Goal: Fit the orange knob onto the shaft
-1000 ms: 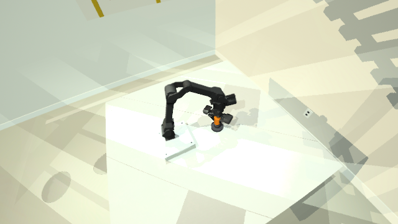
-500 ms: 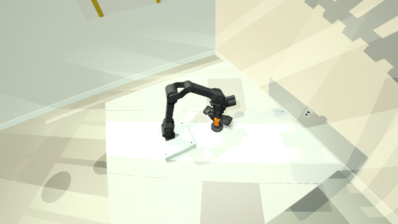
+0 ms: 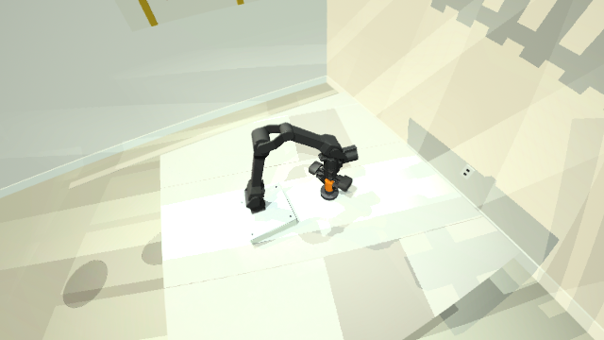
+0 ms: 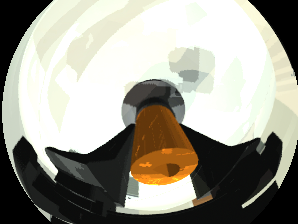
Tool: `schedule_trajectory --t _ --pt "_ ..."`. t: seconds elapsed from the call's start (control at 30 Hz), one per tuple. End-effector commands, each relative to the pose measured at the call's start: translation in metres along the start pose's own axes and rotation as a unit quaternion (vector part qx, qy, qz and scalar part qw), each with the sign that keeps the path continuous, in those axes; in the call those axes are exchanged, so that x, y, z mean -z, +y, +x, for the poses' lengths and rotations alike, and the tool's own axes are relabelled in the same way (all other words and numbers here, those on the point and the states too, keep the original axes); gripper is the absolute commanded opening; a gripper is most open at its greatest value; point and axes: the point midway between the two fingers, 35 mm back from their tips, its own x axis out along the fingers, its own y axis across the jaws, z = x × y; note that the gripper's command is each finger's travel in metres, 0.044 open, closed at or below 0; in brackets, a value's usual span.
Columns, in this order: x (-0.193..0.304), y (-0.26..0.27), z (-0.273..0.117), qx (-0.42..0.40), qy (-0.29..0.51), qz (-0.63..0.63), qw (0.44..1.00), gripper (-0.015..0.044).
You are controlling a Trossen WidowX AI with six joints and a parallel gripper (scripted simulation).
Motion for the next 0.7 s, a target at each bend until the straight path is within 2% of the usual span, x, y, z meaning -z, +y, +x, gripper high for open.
schedule_trajectory --t 0.0,0.37,0.6,0.67 --pt "0.0 0.0 0.0 0.0 0.0 0.002 1.0 0.0157" --pt "0.0 0.0 0.0 0.0 0.0 0.002 1.0 0.044" --pt "0.0 0.0 -0.003 0.0 0.0 0.002 1.0 0.044" --pt "-0.002 -0.002 -0.023 0.0 0.0 0.001 1.0 0.044"
